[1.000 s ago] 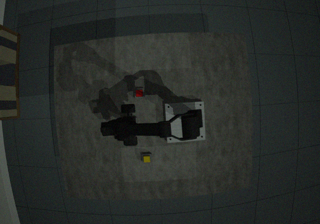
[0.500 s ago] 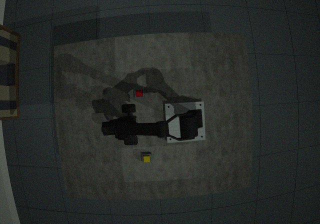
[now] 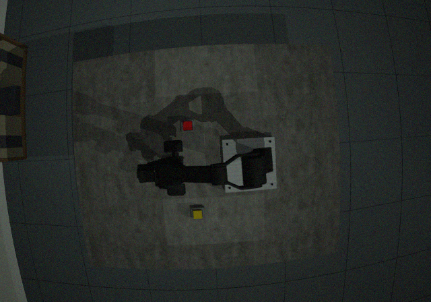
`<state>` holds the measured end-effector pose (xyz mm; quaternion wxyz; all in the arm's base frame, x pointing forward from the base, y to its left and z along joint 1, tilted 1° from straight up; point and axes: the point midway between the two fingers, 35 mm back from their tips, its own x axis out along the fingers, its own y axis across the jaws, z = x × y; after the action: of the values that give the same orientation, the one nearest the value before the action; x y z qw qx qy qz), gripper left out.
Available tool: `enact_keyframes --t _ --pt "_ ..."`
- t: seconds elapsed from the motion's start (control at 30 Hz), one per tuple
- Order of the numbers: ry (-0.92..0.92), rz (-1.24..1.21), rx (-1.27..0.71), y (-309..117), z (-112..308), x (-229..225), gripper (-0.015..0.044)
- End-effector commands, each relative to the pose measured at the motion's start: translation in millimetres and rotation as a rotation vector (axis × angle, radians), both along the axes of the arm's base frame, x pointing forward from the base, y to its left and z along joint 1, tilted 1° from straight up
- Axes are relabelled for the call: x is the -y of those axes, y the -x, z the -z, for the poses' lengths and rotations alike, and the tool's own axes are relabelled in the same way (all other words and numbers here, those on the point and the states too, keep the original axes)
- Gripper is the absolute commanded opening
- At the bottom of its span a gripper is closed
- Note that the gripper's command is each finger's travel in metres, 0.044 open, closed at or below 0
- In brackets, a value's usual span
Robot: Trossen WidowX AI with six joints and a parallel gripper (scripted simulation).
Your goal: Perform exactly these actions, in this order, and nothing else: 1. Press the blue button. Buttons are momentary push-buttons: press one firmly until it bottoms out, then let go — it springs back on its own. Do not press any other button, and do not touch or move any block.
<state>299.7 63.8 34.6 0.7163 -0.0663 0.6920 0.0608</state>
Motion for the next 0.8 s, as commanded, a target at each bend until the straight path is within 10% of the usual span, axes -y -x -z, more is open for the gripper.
enact_keyframes --t 0.0,0.23,0.77 --pt "0.001 0.000 -0.001 0 -2 0 0.0020" --pt "0.007 -0.005 -0.007 2 -31 1 0.0020" --pt "-0.007 -0.005 -0.015 98 -90 -179 0.0400"
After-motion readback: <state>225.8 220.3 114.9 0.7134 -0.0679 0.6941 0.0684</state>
